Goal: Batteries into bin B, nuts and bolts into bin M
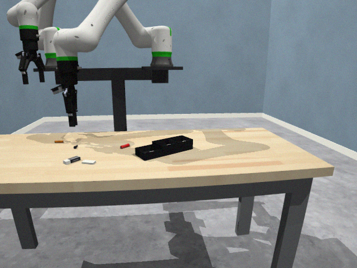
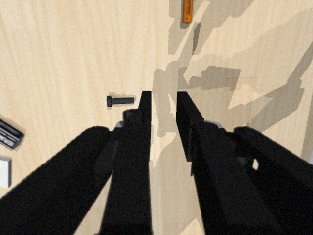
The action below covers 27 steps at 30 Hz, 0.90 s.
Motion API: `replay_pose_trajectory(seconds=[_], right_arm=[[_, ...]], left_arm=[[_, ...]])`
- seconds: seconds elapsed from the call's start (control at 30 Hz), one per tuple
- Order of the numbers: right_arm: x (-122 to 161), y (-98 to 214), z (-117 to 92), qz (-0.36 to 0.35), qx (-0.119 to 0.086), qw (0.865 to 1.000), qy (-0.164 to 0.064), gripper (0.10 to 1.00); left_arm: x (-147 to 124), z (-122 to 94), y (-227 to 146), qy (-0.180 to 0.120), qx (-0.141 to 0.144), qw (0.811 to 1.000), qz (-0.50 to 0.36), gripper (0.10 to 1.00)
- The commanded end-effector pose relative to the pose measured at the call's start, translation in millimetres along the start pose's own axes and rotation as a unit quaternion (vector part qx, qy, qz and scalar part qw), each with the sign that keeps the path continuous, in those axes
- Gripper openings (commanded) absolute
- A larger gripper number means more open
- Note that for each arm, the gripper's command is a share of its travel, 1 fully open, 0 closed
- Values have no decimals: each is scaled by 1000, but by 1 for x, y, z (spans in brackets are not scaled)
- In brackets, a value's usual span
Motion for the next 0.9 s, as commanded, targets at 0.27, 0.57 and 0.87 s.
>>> replay_pose_trajectory(seconds=[0.27,0.57,0.87], right_arm=[[0,0,0,0,0,1000,0,1000],[0,0,0,0,0,1000,0,1000],[0,0,0,0,0,1000,0,1000]], left_arm=[[82,18,41,0,-1,1000,0,231],[94,20,48,0,-1,1000,0,231],[91,20,46,0,-1,1000,0,231]])
Point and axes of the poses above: on each arm, the point where the finger pads meet when closed, its own z axis out along the fingers, its own y axis across the jaws, x = y × z, the point moved 5 cm from there along -z, back along the fingers, and after that the axes turned 11 degrees about -z, right-handed, at the moved point
